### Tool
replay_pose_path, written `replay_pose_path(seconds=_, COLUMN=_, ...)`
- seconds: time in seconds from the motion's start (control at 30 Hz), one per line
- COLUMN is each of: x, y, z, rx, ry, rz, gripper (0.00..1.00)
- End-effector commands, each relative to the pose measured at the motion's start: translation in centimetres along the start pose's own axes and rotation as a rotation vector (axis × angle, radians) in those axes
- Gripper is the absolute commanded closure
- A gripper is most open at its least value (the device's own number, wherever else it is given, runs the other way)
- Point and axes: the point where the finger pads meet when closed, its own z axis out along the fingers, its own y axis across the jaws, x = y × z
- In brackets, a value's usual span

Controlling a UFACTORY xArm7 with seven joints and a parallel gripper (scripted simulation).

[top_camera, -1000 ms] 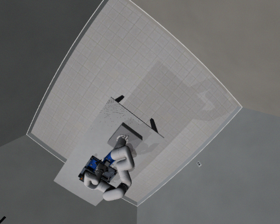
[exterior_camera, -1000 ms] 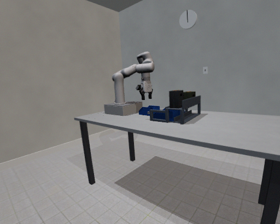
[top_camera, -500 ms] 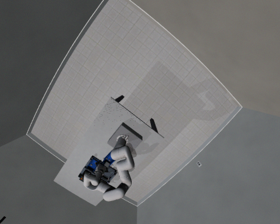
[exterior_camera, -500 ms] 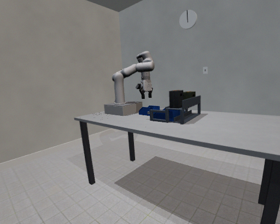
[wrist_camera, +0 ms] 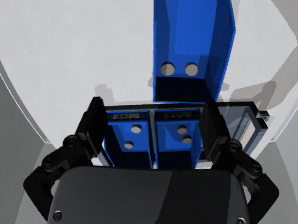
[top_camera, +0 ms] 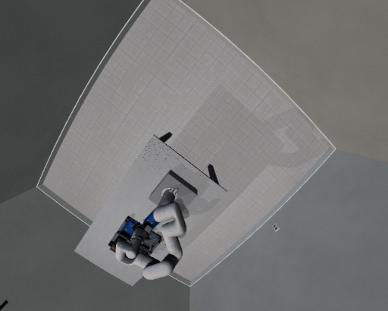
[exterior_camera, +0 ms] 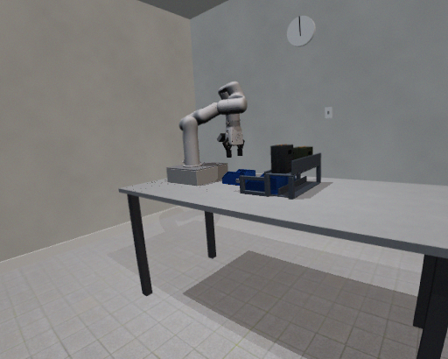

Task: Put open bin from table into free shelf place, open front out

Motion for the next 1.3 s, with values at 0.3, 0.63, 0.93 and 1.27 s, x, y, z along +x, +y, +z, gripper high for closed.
replay_pose_path(seconds=0.3, x=-0.06, y=-0.01, z=-0.21, rx=0.000, ry=-0.002, rz=0.000, gripper=0.00)
replay_pose_path(seconds=0.63, x=-0.07, y=-0.01, z=-0.36, rx=0.000, ry=-0.002, rz=0.000, gripper=0.00)
replay_pose_path(seconds=0.93, x=-0.07, y=-0.01, z=-0.47, rx=0.000, ry=-0.002, rz=0.000, gripper=0.00)
replay_pose_path(seconds=1.27, x=-0.07, y=-0.01, z=-0.49, rx=0.000, ry=-0.002, rz=0.000, gripper=0.00)
